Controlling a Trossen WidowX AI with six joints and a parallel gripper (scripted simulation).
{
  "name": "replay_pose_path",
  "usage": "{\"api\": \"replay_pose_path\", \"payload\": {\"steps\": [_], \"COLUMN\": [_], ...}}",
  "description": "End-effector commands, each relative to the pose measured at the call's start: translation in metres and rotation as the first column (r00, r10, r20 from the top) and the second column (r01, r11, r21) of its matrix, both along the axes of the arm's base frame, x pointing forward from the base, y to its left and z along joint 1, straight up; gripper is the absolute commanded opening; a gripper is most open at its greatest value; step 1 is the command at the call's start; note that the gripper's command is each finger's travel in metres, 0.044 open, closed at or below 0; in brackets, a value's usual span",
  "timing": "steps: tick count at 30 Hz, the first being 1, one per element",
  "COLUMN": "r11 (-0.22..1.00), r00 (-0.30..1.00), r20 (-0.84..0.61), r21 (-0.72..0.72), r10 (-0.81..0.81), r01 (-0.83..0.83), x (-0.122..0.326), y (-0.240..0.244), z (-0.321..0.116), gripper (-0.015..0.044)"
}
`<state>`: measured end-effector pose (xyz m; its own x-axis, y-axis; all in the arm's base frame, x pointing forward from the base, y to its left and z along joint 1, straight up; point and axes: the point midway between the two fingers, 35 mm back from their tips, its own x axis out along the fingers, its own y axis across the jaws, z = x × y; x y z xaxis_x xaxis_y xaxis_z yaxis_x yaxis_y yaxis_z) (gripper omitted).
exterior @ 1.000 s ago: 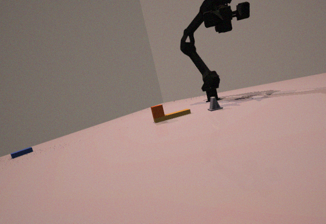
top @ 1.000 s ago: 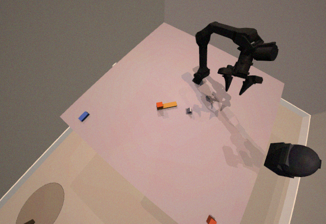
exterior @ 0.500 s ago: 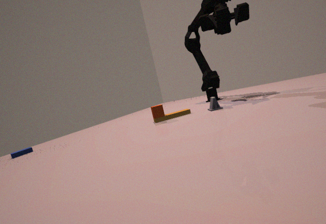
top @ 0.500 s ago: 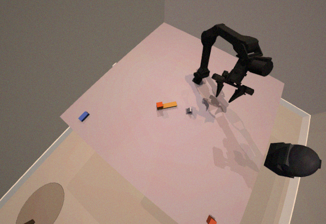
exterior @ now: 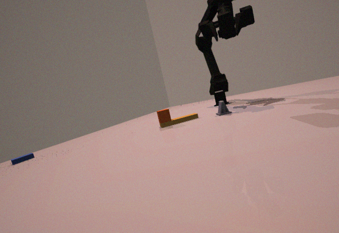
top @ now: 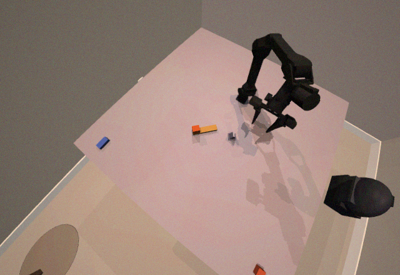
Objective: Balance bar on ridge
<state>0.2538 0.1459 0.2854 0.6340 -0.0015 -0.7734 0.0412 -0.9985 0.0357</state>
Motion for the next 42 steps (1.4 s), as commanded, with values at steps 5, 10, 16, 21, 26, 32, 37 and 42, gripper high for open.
{"api": "replay_pose_path", "payload": {"steps": [5,10,16,21,26,32,37,42], "r11": [0.995,0.988,0.972,0.954,0.934,0.906,0.879,0.849], "r00": [0.992,0.98,0.956,0.929,0.898,0.854,0.811,0.764], "r20": [-0.076,-0.126,-0.178,-0.222,-0.268,-0.326,-0.38,-0.431], "r21": [0.007,0.002,-0.004,-0.009,-0.015,-0.018,-0.015,-0.009], "r10": [-0.098,-0.153,-0.232,-0.295,-0.349,-0.406,-0.445,-0.479], "r01": [0.099,0.154,0.235,0.3,0.358,0.424,0.476,0.528], "x": [0.02,0.031,0.043,0.052,0.058,0.065,0.069,0.073], "y": [-0.019,-0.033,-0.053,-0.071,-0.089,-0.111,-0.128,-0.146], "z": [-0.013,-0.023,-0.034,-0.044,-0.055,-0.067,-0.076,-0.086], "gripper": [0.0315,0.0315,0.0315,0.0315,0.0315,0.0315,0.0315,0.0315]}}
